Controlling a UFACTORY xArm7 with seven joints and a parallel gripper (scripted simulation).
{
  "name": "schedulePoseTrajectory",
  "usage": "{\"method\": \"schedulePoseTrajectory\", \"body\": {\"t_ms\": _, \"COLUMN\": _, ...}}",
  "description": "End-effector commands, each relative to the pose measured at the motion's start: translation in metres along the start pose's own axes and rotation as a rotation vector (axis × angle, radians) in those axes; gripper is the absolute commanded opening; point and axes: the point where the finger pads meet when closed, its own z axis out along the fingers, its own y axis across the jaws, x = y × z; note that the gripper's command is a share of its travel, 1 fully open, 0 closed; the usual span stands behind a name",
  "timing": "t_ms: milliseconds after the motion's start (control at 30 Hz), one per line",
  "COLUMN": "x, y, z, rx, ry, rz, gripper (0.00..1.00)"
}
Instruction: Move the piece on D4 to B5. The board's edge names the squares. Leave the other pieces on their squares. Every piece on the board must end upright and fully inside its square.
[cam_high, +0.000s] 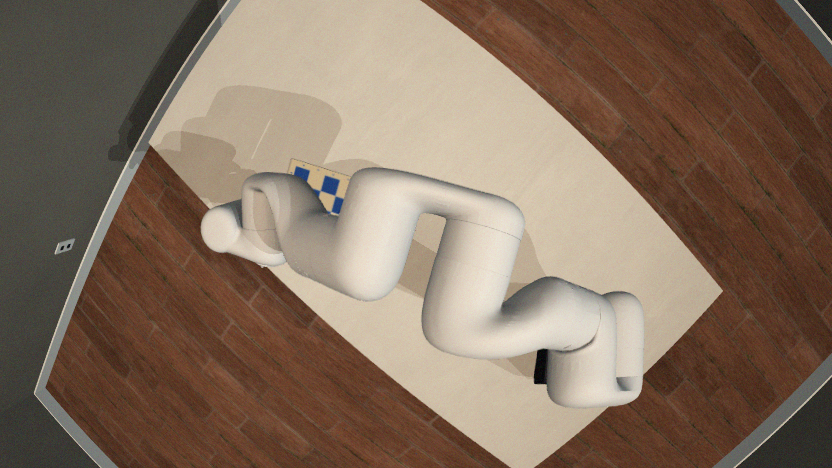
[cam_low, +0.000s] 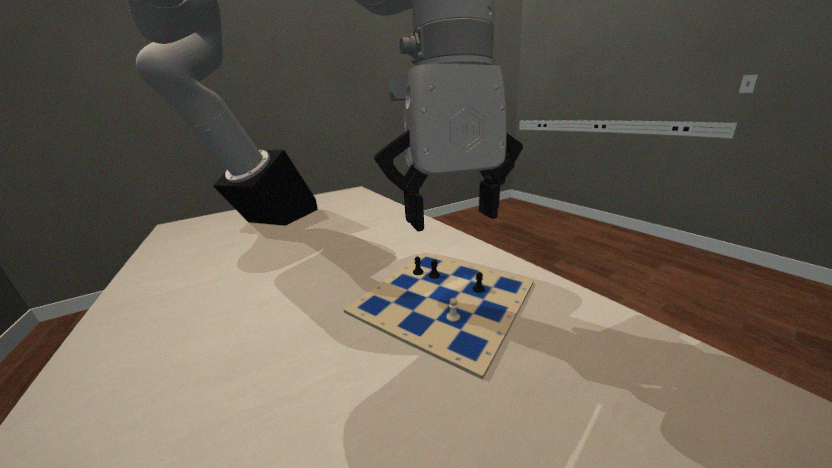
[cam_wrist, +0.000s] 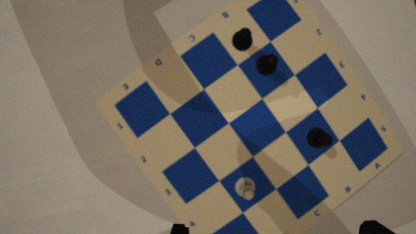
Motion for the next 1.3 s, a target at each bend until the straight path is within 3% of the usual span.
{"method": "schedulePoseTrajectory", "body": {"t_ms": 0, "x": 0.000, "y": 0.000, "z": 0.022, "rx": -0.001, "ry": 0.000, "rz": -0.001, "gripper": 1.00}}
{"method": "schedulePoseTrajectory", "body": {"t_ms": 133, "x": 0.002, "y": -0.001, "z": 0.040, "rx": -0.001, "ry": 0.001, "rz": -0.002, "gripper": 1.00}}
{"method": "schedulePoseTrajectory", "body": {"t_ms": 167, "x": 0.002, "y": -0.001, "z": 0.040, "rx": -0.001, "ry": 0.001, "rz": -0.002, "gripper": 0.35}}
{"method": "schedulePoseTrajectory", "body": {"t_ms": 1267, "x": 0.002, "y": -0.001, "z": 0.040, "rx": -0.001, "ry": 0.001, "rz": -0.002, "gripper": 0.35}}
